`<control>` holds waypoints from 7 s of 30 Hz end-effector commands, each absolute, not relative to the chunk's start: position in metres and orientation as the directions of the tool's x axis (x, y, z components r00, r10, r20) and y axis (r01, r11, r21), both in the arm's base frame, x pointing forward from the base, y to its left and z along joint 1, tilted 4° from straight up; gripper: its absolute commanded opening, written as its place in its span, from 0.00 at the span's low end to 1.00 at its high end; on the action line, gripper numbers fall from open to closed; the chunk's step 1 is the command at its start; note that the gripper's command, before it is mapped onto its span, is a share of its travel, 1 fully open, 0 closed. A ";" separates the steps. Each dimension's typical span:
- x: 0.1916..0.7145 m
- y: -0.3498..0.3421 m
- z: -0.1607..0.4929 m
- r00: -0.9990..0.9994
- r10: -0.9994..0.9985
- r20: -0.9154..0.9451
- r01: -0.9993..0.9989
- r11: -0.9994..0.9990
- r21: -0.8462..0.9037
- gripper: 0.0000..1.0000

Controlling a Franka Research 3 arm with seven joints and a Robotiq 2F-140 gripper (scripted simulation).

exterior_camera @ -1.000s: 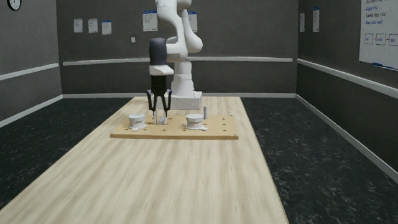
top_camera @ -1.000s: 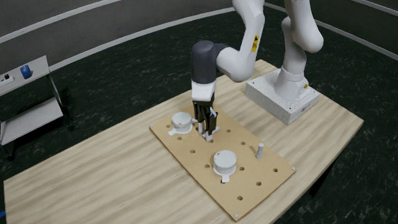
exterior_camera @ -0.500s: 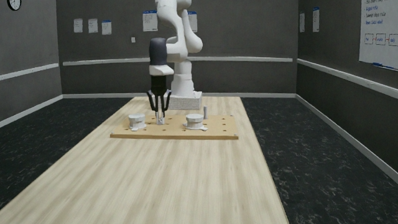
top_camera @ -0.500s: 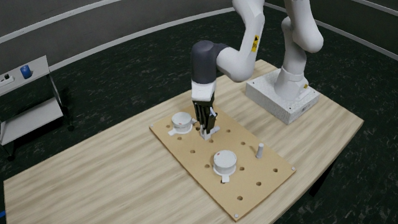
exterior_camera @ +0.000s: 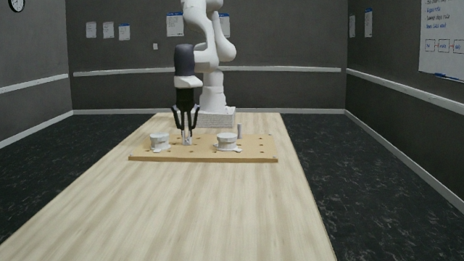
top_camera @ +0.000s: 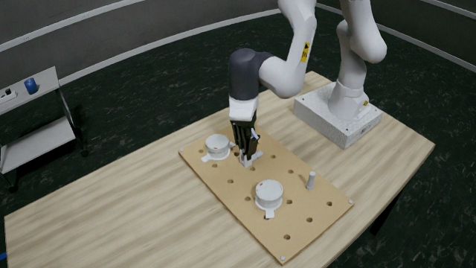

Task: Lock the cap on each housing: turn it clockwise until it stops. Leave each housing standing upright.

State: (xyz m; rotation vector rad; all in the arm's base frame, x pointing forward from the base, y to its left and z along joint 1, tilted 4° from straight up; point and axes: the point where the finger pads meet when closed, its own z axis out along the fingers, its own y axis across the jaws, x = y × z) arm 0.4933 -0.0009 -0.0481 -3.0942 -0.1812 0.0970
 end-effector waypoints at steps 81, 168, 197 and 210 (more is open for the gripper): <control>0.496 -0.001 -0.025 0.992 0.115 -0.058 0.112 -0.993 -0.043 0.10; 0.504 -0.006 0.101 0.992 0.115 -0.058 0.112 -0.993 -0.043 0.10; 0.504 -0.006 0.101 0.975 -0.210 -0.069 -0.212 -0.977 -0.023 0.10; 0.504 -0.006 0.101 0.942 -0.329 -0.071 -0.331 -0.943 -0.014 0.10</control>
